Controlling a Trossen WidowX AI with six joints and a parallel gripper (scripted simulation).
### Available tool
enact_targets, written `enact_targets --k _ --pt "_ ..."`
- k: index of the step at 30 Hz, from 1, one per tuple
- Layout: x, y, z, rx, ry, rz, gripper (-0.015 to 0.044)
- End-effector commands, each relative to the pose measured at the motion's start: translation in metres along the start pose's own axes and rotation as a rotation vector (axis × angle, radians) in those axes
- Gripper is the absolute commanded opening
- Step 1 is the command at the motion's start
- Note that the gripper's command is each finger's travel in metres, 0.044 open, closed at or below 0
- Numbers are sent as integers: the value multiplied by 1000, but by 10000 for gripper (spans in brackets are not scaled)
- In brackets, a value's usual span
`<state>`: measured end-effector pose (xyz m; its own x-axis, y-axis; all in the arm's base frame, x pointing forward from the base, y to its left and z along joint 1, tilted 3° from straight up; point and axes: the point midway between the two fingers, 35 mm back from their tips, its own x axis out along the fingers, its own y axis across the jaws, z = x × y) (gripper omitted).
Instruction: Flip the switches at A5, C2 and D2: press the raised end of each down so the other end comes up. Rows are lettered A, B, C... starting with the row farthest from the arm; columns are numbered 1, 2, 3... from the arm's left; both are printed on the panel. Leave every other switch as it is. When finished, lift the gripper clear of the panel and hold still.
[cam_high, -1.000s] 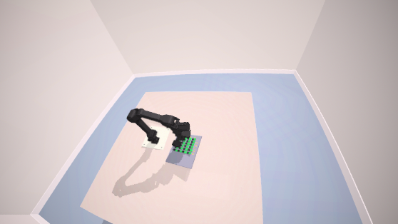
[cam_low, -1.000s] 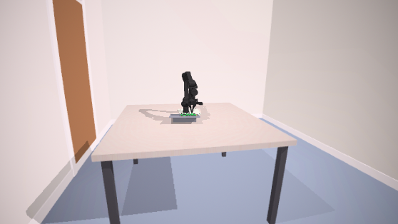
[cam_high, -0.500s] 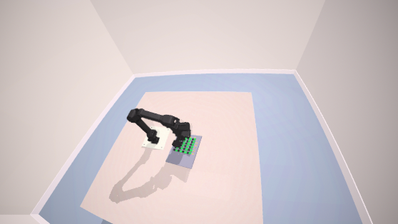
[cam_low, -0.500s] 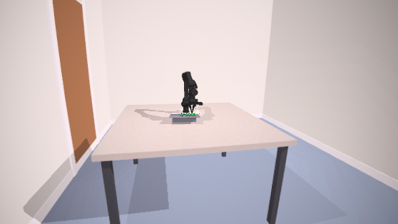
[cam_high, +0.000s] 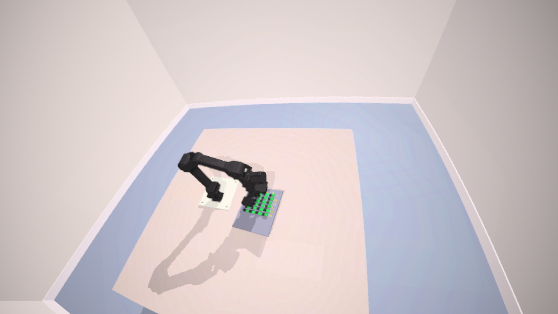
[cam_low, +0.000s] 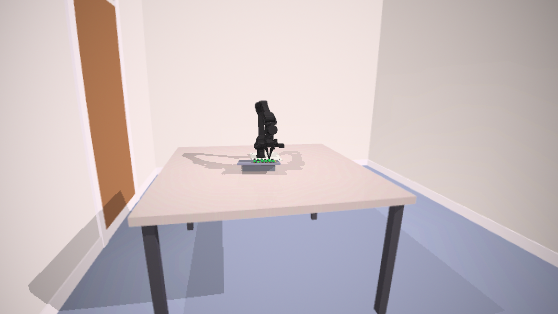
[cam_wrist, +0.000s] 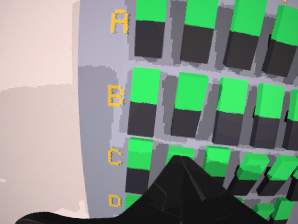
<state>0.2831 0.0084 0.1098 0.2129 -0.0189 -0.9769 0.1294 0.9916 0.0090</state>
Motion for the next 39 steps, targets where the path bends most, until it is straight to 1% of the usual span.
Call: enact_targets --k 1,27,29,32,33,39 --pt "2 0 0 1 2 -1 0" --pt "5 0 0 1 1 -1 0" --pt "-7 0 1 1 -4 0 0" --pt "-50 0 -1 1 -20 -1 0" --pt "-58 0 -2 1 -23 -1 0" --pt "-61 0 -5 1 -23 -1 0"
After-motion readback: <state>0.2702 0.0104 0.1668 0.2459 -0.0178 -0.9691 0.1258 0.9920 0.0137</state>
